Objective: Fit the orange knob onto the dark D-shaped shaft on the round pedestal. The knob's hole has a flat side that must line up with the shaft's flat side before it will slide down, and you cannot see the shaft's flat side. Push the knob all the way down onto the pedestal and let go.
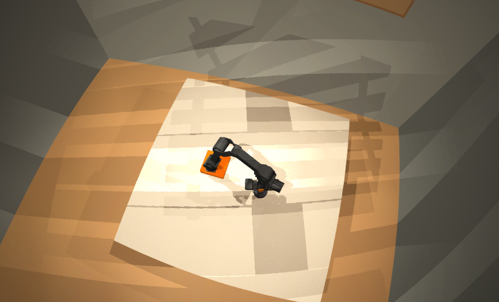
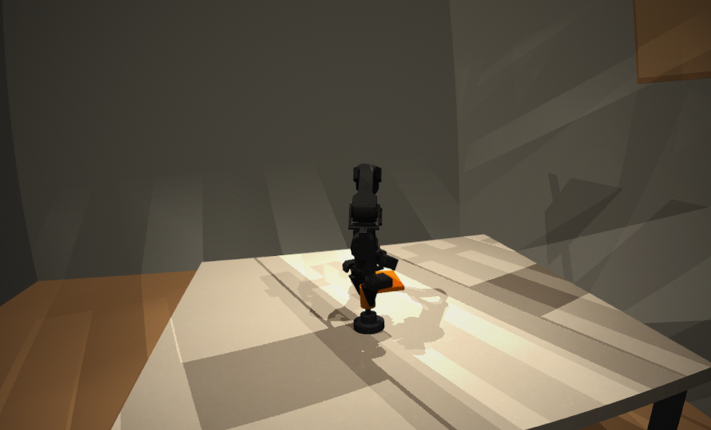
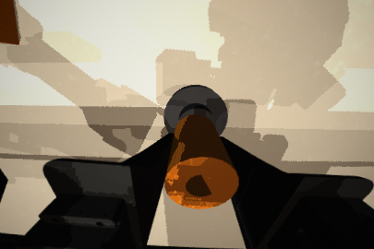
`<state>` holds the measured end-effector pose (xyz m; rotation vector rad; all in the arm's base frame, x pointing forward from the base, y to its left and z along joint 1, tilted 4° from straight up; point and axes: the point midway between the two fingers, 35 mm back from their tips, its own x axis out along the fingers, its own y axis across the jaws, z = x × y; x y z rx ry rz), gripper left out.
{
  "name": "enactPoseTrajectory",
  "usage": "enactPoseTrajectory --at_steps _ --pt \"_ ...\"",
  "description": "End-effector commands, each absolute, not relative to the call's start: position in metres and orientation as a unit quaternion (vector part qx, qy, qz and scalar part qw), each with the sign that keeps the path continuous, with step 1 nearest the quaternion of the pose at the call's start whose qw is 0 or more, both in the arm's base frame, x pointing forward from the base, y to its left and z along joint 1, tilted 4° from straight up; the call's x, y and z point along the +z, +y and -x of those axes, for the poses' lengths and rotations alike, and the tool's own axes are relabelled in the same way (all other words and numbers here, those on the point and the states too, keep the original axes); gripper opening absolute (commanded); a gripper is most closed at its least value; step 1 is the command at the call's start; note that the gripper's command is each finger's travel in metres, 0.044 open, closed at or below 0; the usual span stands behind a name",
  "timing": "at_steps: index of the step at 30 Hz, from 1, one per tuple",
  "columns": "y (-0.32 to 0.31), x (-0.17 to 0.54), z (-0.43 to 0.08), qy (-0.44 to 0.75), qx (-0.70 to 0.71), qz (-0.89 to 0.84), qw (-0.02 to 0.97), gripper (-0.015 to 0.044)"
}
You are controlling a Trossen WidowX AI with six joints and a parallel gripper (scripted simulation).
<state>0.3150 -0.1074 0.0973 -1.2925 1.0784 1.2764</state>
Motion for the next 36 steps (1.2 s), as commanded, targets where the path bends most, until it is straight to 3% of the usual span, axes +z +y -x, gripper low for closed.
enactPoseTrajectory --at_steps 1,25,36 --pt "-0.1079 0.1001 -0.3185 0.438 0.527 0.539 0.490 0.0000" --pt "-0.1073 0.0987 -0.3159 0.438 0.527 0.539 0.490 0.0000" --pt "-0.1070 0.1004 -0.3163 0.380 0.570 0.587 0.431 0.0000"
